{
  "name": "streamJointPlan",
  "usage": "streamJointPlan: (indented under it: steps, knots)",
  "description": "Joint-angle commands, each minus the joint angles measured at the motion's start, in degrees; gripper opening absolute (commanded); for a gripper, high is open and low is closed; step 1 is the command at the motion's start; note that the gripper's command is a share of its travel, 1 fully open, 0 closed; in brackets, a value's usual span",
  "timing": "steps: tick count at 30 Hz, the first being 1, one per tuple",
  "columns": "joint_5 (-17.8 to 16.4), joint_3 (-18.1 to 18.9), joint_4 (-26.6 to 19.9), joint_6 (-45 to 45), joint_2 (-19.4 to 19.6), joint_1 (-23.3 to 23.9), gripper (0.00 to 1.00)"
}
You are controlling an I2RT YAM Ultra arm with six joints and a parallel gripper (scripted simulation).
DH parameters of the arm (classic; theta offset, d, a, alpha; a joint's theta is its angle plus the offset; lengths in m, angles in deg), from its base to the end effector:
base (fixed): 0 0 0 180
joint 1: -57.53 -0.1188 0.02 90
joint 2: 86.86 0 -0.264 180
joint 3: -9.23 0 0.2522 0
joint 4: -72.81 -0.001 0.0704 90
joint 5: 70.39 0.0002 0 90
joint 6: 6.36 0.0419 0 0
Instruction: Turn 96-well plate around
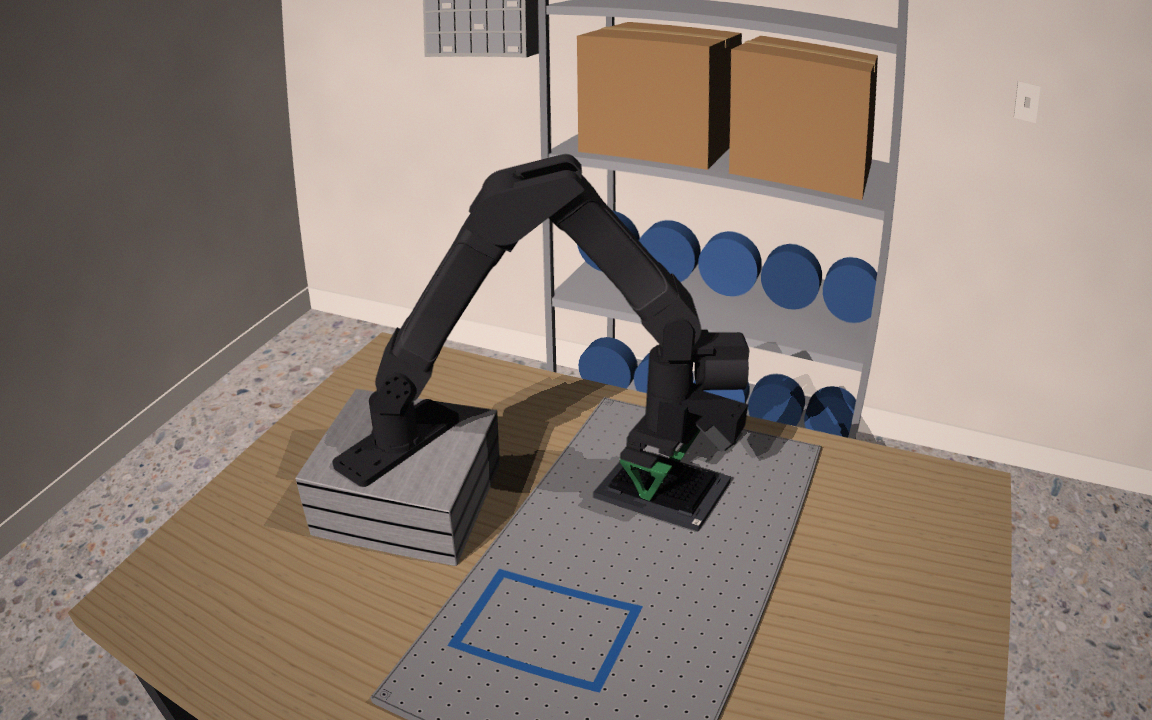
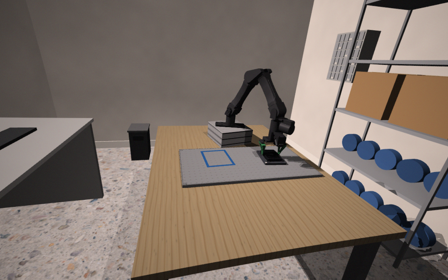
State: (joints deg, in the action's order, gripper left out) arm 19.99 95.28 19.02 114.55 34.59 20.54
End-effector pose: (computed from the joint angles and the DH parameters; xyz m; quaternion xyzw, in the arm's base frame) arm 0.2909 0.2200 0.0856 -0.0530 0.9986 0.0012 0.0077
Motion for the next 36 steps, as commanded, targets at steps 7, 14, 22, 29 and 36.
streamJointPlan:
  steps: [7,14,22,29,36]
  knots:
    - [0.04,-0.24,2.65,-0.06,0.67,0.03,1.0]
    - [0.04,-0.23,2.64,-0.06,0.67,0.03,1.0]
    - [0.04,-0.24,2.65,-0.06,0.67,0.03,1.0]
    - [0.04,-0.24,2.65,-0.06,0.67,0.03,0.0]
    - [0.04,-0.24,2.65,-0.06,0.67,0.03,0.0]
